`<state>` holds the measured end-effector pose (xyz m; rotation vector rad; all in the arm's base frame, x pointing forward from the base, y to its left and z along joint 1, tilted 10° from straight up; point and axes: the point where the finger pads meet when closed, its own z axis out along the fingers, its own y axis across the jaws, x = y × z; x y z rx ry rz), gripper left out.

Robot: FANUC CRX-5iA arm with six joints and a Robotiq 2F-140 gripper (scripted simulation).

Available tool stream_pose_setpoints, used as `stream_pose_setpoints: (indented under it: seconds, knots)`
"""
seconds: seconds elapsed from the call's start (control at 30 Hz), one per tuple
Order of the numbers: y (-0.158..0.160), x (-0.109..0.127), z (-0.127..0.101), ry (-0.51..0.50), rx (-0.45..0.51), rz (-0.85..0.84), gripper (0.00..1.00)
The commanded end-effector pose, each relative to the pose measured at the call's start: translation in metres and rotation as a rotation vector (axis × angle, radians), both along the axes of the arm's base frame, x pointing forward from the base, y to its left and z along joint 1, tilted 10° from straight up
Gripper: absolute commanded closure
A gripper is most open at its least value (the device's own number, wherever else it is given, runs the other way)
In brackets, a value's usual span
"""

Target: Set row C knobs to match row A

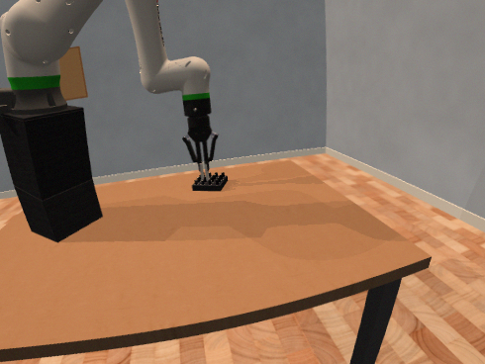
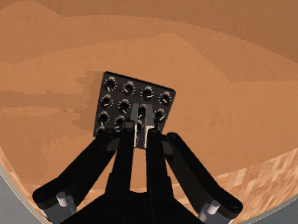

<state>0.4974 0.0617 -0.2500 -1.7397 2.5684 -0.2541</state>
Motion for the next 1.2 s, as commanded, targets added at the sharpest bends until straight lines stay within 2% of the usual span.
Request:
stream_pose_setpoints:
  seconds: [0.0, 0.1, 0.6, 1.17]
  knots:
    - [0.0000, 0.0001, 0.0001, -0.006, 0.005, -0.043, 0.95]
    - [0.0000, 0.0001, 0.0001, -0.008, 0.007, -0.062, 0.95]
    - [0.0000, 0.0001, 0.0001, -0.048, 0.045, -0.389, 0.95]
    - [0.0000, 0.0001, 0.0001, -0.050, 0.048, -0.412, 0.95]
